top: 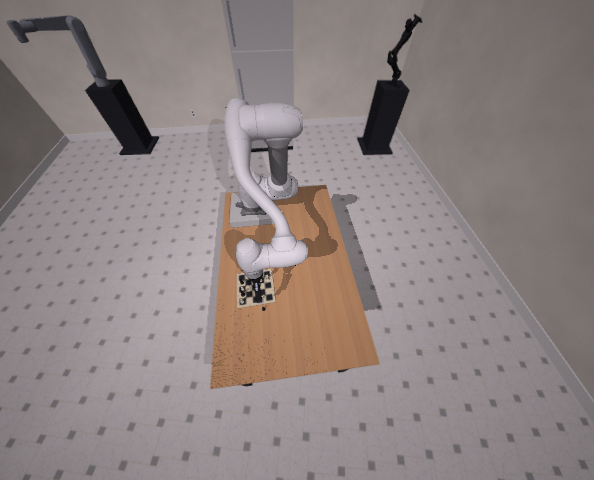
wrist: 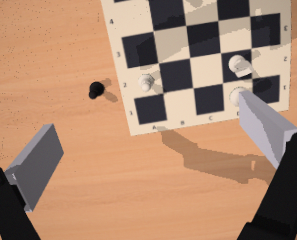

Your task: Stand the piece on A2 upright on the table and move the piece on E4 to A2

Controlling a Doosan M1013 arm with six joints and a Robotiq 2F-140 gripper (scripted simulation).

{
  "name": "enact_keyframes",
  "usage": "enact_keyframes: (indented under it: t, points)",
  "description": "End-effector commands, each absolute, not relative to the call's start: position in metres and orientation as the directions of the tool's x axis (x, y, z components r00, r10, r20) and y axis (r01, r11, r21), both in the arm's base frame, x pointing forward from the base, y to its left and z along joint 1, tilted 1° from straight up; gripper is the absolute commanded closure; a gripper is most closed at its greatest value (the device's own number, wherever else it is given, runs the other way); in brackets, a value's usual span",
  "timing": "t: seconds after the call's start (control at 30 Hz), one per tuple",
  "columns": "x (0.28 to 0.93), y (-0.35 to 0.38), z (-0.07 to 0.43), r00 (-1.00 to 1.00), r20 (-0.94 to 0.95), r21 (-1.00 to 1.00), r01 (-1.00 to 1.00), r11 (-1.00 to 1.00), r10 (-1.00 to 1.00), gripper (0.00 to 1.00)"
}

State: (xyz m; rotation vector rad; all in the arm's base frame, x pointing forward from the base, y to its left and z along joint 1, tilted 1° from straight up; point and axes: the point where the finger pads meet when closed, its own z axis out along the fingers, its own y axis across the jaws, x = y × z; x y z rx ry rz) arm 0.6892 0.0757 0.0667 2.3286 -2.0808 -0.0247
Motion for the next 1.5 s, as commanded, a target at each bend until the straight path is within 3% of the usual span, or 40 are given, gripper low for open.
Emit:
enact_keyframes:
  t: [0.0, 0.53, 1.47]
  points:
    - [0.689, 0.076, 0.076, 0.112, 0.0, 0.024, -0.993, -0.112, -0.994, 0.0]
    - [0.691, 0.076, 0.122, 0.112, 0.0, 0.024, -0.993, -0.112, -0.994, 0.0]
    - [0.691, 0.076, 0.124, 0.112, 0.0, 0.024, -0.993, -0.112, -0.994, 0.0]
